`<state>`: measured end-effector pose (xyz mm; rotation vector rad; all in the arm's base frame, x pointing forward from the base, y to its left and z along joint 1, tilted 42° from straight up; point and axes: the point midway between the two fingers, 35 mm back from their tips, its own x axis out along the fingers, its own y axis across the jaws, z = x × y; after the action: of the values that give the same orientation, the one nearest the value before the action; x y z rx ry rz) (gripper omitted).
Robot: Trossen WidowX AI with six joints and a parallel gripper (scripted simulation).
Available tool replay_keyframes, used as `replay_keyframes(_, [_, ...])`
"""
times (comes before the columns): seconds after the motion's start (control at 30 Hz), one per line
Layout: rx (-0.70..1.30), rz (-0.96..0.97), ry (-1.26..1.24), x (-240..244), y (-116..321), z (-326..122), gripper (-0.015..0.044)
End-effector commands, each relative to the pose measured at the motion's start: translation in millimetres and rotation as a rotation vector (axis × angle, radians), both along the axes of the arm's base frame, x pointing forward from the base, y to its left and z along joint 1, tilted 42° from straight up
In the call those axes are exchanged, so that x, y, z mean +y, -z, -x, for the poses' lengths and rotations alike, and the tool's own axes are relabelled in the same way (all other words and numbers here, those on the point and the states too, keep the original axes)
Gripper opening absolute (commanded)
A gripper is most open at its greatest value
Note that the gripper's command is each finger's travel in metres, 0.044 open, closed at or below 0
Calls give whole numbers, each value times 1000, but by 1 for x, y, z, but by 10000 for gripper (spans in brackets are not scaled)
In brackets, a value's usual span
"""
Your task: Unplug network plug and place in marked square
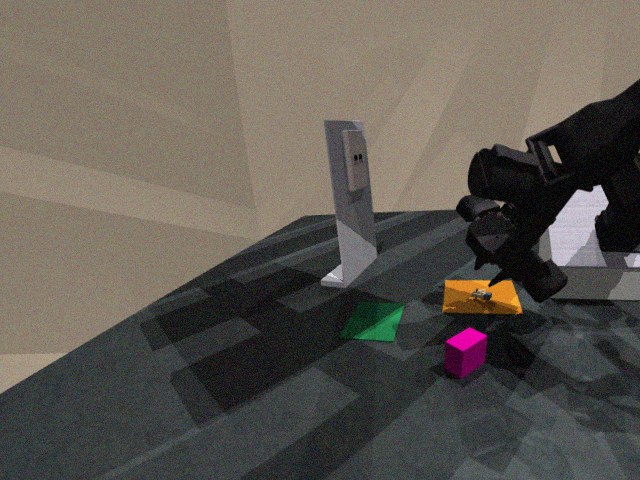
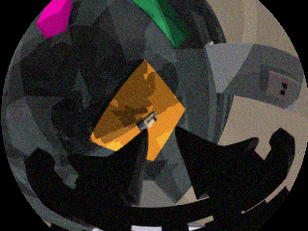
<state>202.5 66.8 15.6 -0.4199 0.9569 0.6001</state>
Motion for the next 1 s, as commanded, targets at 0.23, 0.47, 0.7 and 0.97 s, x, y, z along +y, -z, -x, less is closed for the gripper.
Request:
replay_keyframes(0.23, [-8,-5,-5,-2,-8,2,156])
replay_keyframes(0.47, [-6,-2,-5,-7,-13,1,156])
replay_keyframes(0.7, [-4,1,-6,-12,-17,0,156])
replay_keyframes(0.97, [-2,3,-6,-17,-23,-1,156])
